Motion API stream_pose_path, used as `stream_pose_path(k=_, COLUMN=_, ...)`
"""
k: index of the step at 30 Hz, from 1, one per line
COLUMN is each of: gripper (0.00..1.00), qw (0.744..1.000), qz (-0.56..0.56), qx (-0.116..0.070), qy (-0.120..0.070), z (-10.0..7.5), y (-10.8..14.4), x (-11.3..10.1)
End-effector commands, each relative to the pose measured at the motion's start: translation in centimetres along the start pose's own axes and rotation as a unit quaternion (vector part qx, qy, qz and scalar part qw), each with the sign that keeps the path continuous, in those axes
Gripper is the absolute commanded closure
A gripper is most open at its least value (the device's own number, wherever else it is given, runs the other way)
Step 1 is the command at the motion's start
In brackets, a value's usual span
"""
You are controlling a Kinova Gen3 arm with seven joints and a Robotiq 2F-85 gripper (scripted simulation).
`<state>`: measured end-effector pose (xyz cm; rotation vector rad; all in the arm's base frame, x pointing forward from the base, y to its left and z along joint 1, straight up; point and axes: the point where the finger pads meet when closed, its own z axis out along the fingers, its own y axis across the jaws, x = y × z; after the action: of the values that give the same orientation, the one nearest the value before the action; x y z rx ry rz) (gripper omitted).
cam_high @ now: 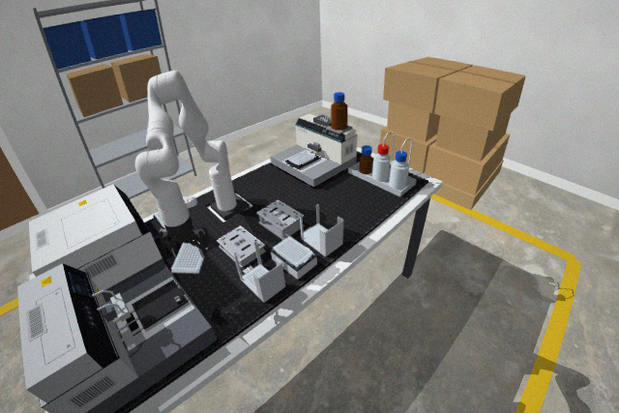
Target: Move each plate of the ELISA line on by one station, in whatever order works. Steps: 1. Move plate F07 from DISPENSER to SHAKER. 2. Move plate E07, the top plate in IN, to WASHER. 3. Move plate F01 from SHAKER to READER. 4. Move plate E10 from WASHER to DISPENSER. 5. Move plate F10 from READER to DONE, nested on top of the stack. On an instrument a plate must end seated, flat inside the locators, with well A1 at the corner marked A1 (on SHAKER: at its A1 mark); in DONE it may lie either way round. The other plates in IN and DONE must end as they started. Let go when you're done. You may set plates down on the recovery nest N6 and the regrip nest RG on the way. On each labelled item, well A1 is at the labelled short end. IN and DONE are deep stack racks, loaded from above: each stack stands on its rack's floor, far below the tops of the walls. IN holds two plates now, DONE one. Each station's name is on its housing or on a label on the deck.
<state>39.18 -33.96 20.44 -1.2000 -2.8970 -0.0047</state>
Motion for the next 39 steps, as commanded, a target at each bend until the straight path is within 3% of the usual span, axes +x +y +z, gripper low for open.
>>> stream_pose_path(k=1, gripper=0.06, qw=1.000, qz=0.021, qx=0.000, qy=-0.001, z=-0.1, y=-0.7, x=-0.6)
stream_pose_path(k=39, gripper=0.06, qw=0.976, qz=0.218, qx=0.000, qy=-0.002, z=-0.2, y=-7.5, x=-6.5)
